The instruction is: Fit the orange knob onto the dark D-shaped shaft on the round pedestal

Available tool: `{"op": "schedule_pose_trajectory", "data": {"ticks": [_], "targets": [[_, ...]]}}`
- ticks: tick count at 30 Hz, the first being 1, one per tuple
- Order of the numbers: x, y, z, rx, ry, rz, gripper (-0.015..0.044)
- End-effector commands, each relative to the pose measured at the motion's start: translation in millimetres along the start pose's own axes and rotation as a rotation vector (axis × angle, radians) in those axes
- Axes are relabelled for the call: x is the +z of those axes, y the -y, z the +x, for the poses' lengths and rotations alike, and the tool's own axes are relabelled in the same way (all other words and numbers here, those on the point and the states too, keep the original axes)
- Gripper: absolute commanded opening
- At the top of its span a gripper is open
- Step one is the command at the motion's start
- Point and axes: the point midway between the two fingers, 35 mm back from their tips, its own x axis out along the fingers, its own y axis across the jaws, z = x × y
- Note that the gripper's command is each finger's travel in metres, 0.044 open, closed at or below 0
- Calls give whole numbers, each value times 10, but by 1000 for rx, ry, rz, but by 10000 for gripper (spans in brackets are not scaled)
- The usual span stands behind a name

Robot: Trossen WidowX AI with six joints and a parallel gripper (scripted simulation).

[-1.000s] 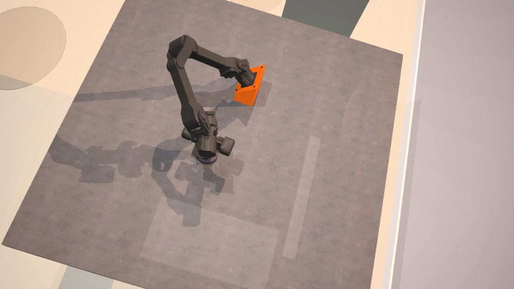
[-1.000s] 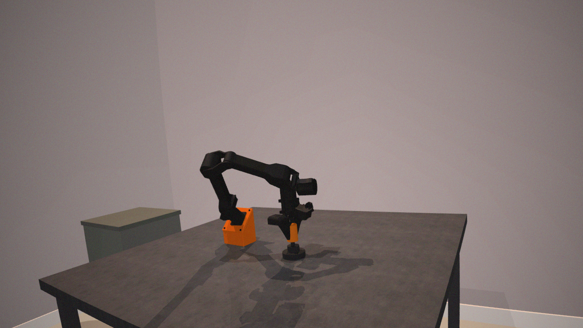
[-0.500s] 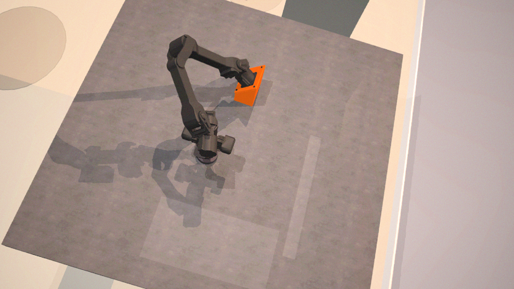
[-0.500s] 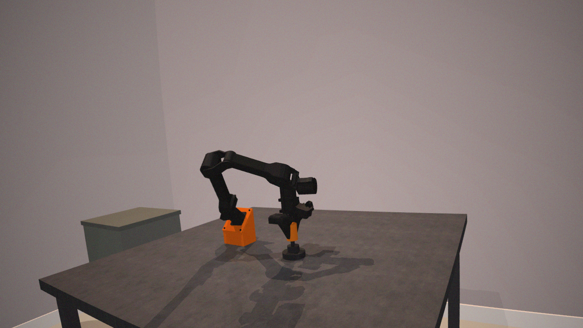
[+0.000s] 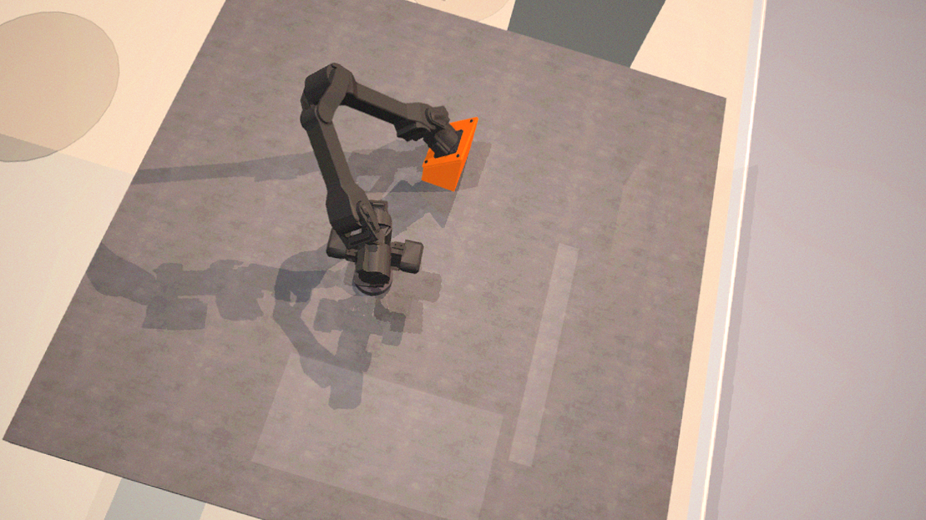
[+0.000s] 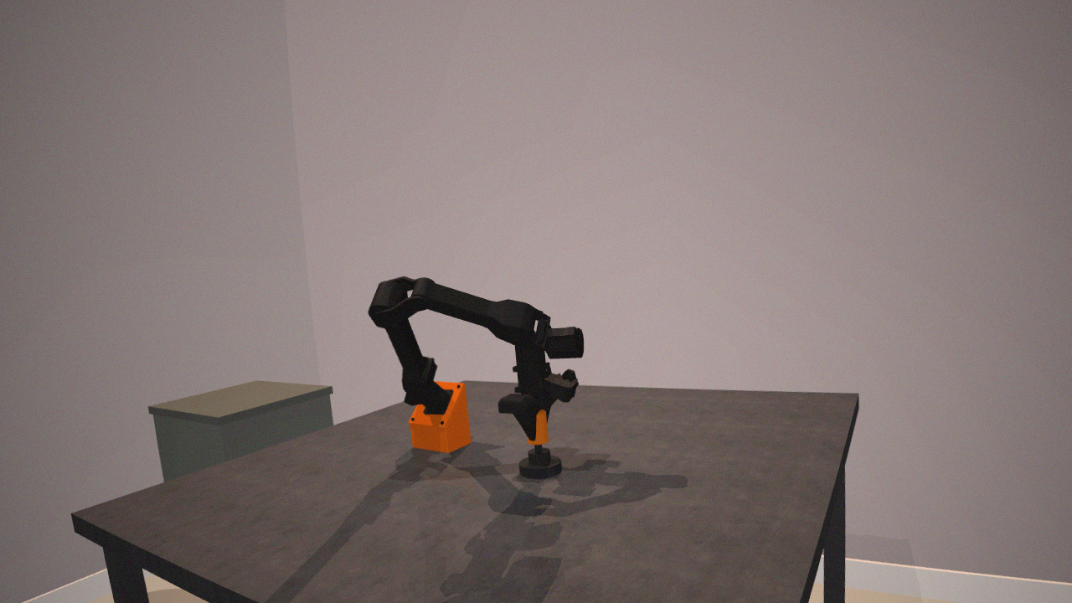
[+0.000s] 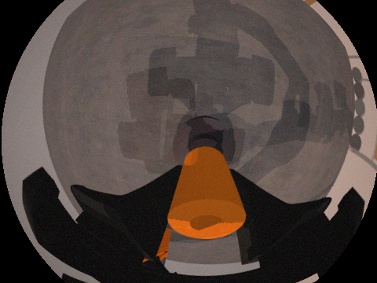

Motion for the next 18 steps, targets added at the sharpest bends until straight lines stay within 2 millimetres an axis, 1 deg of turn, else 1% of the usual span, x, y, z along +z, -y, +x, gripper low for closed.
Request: {"op": "schedule_pose_trajectory", "data": {"ticks": [1, 15, 18], "targets": [[-6, 1, 3, 0, 2, -8, 0], [-1, 0, 20, -1, 2, -8, 0], [10, 1, -12, 0, 2, -8, 0]]}}
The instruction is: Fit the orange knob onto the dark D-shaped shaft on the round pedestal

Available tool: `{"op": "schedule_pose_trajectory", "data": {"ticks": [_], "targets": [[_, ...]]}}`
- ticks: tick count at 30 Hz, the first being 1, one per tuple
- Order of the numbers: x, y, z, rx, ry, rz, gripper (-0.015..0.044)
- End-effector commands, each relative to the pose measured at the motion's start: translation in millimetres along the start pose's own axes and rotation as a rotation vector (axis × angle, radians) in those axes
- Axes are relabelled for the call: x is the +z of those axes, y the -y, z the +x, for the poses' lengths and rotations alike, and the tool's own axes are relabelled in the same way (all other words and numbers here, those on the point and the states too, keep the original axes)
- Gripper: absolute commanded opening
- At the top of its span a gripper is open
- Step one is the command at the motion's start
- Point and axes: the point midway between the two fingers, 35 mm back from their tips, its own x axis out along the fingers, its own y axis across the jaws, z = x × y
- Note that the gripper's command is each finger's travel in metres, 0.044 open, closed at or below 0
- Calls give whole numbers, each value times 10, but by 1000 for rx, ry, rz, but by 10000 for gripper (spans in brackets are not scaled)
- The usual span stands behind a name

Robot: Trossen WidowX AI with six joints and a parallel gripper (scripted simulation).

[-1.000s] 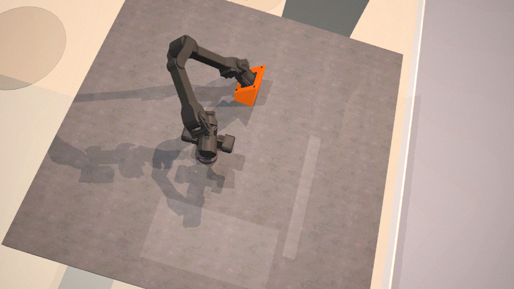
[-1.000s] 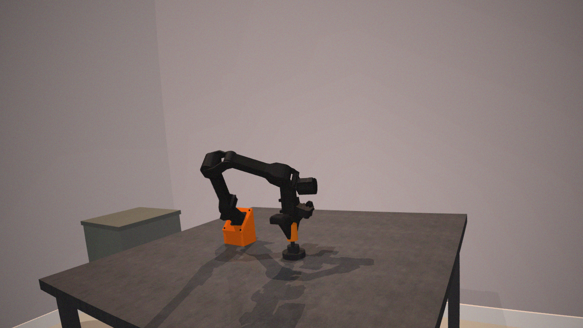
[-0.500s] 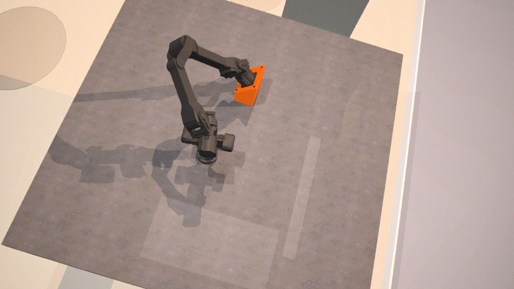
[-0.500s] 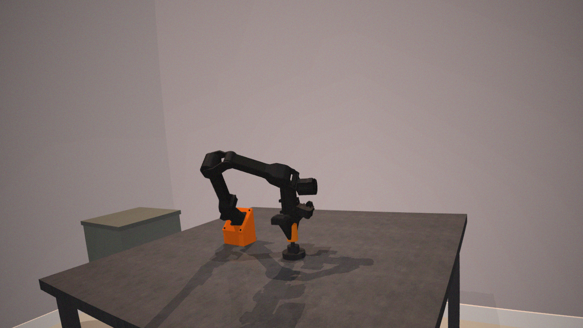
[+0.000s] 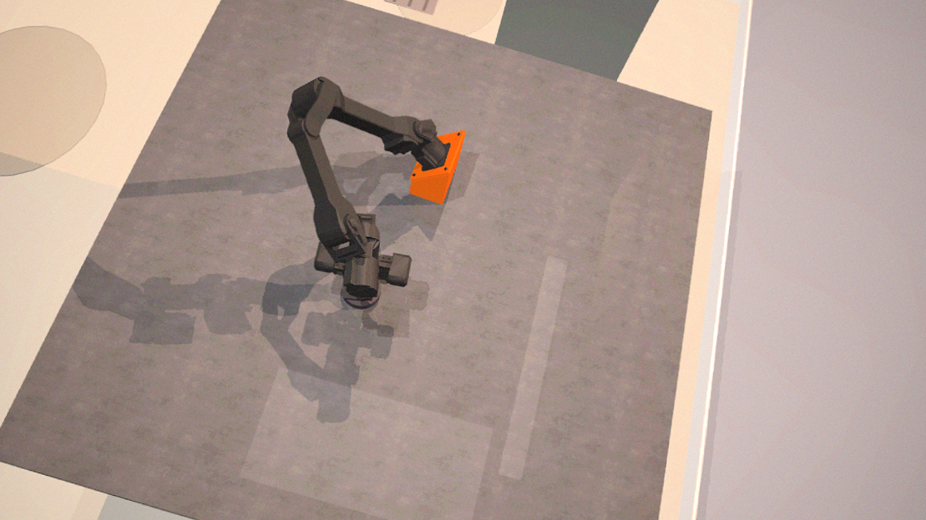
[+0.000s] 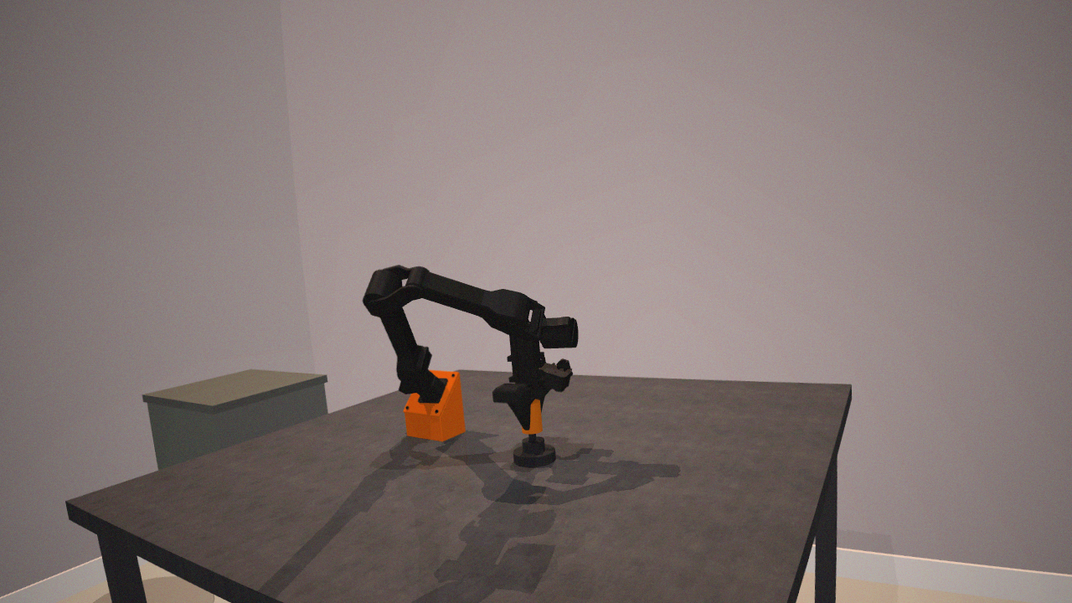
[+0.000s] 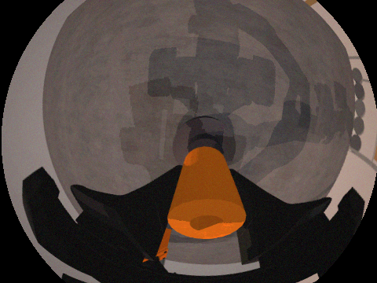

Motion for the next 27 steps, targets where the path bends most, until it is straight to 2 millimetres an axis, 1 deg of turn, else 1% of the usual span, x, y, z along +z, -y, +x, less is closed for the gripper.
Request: {"op": "schedule_pose_trajectory", "data": {"ticks": [1, 5, 11, 27], "targets": [[16, 5, -33, -1, 1, -3, 0], [20, 9, -41, -1, 1, -28, 0], [14, 9, -23, -1, 1, -205, 0], [8, 4, 7, -1, 1, -212, 0]]}}
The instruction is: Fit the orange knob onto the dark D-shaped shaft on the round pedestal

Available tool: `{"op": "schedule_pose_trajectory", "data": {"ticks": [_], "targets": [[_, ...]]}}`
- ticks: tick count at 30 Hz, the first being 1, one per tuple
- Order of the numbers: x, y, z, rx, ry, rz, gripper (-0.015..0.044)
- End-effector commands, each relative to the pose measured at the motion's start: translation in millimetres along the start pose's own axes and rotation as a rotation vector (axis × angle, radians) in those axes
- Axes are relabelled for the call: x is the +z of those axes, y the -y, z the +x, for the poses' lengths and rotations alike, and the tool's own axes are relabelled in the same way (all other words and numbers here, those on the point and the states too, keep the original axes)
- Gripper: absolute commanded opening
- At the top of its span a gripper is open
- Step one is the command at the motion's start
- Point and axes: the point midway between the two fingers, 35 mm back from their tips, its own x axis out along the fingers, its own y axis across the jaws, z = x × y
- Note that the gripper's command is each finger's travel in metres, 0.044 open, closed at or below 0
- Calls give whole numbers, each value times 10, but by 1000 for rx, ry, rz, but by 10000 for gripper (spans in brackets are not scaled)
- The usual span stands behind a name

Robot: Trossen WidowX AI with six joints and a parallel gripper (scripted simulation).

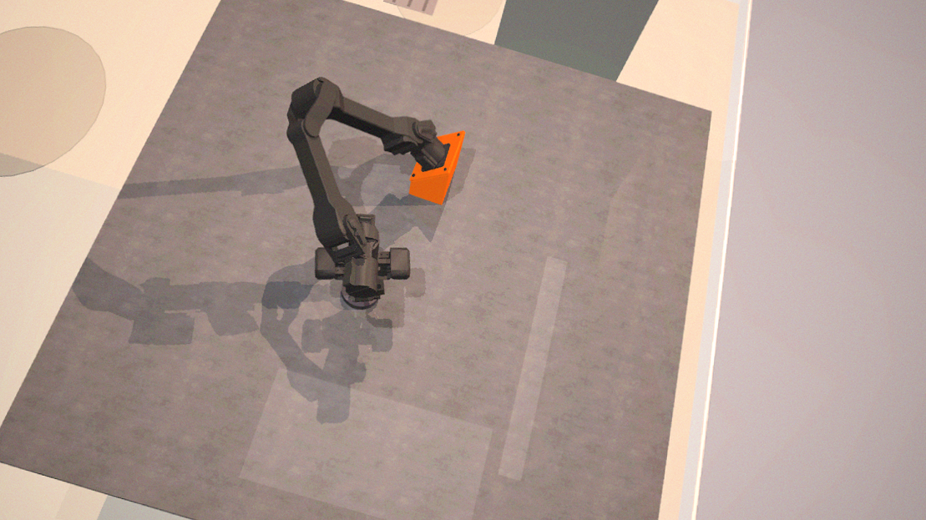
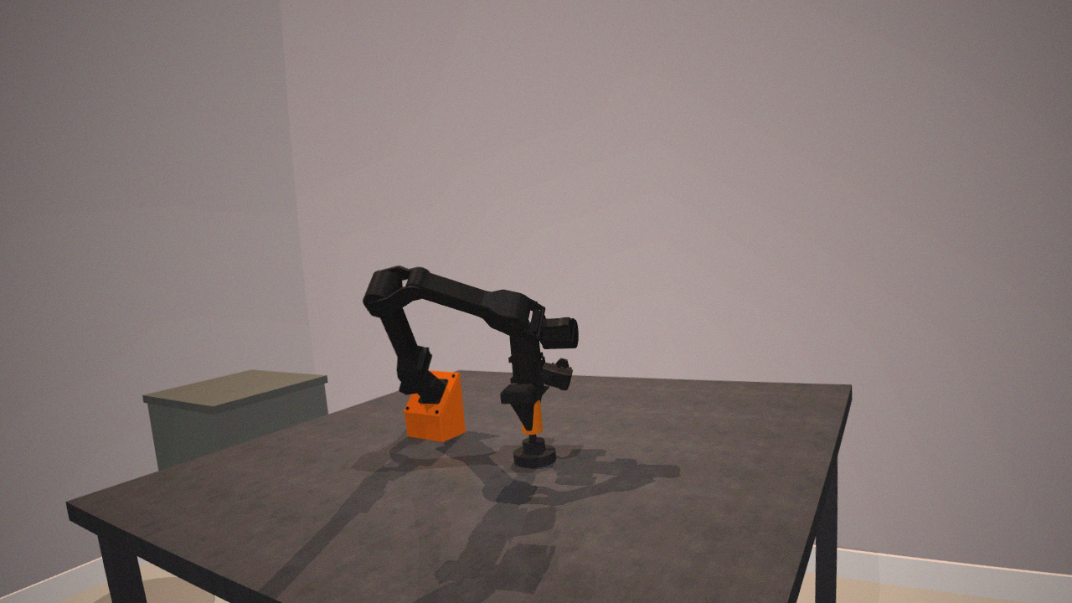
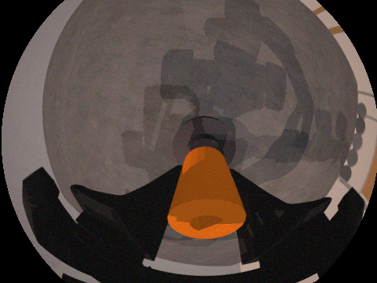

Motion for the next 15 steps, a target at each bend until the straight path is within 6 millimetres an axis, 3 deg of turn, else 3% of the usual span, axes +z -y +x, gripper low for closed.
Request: {"op": "schedule_pose_trajectory", "data": {"ticks": [1, 11, 15], "targets": [[8, 4, 6, -1, 1, -5, 0], [18, 15, -42, -1, 1, -14, 0], [18, 15, -39, -1, 1, -130, 0]]}}
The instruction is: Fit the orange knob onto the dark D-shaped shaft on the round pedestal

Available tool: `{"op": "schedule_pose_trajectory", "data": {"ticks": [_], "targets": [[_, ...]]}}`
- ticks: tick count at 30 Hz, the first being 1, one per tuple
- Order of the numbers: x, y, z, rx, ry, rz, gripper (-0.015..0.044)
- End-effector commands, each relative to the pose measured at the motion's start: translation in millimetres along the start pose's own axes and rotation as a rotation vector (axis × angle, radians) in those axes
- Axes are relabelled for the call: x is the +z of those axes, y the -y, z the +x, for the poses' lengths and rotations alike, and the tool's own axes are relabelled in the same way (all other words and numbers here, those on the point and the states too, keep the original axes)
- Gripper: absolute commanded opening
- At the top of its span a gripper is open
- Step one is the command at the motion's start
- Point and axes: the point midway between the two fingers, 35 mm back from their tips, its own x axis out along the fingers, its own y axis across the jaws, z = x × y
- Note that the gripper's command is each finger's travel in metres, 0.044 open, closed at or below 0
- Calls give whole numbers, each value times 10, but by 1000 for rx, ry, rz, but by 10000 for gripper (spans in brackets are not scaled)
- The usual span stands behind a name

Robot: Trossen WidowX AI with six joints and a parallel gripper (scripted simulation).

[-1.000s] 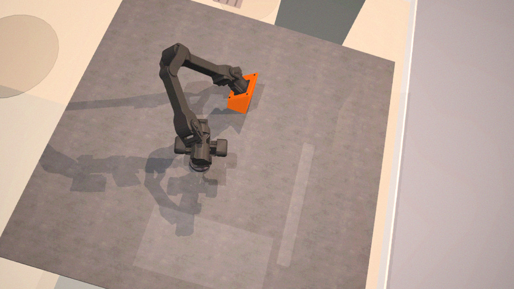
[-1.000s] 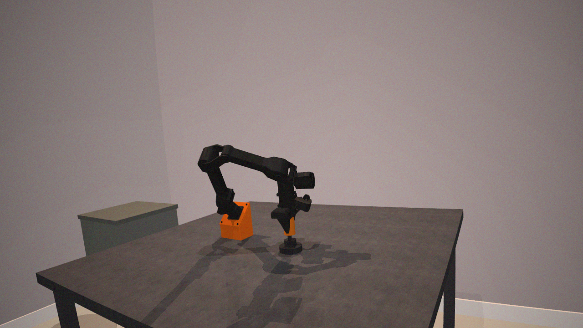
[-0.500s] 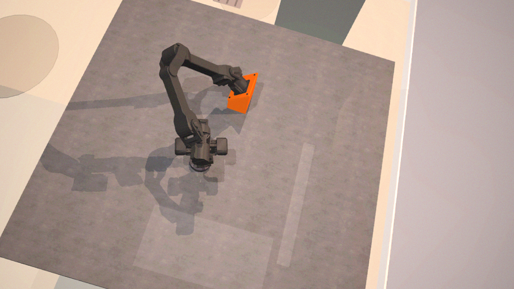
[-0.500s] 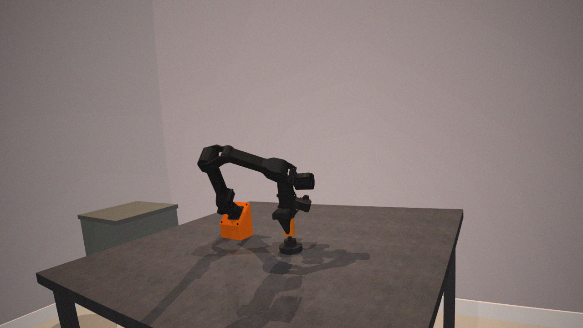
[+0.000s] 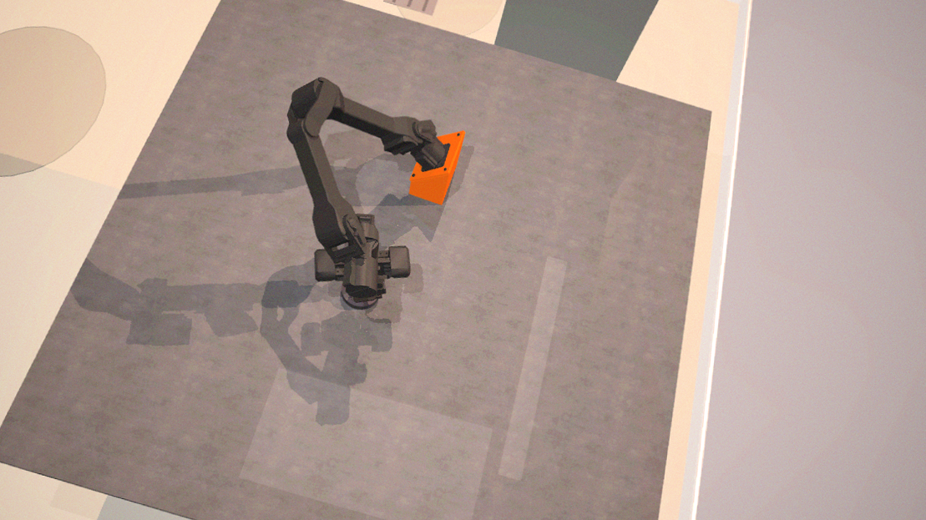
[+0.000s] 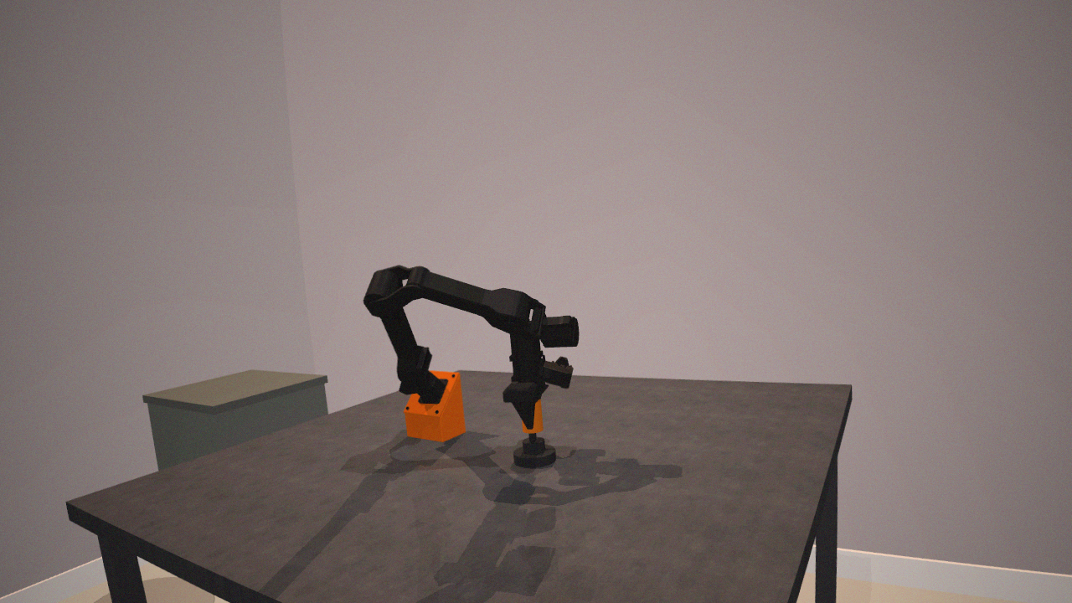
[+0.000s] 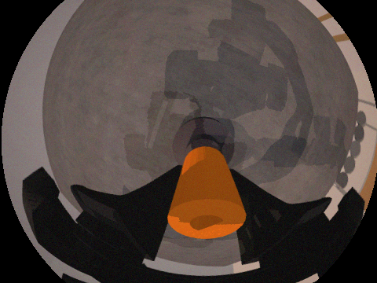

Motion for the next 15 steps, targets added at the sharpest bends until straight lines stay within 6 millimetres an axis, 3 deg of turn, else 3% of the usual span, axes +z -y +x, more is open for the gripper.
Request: {"op": "schedule_pose_trajectory", "data": {"ticks": [1, 15], "targets": [[3, 5, -3, -1, 1, -124, 0], [-6, -3, 32, -1, 1, -165, 0]]}}
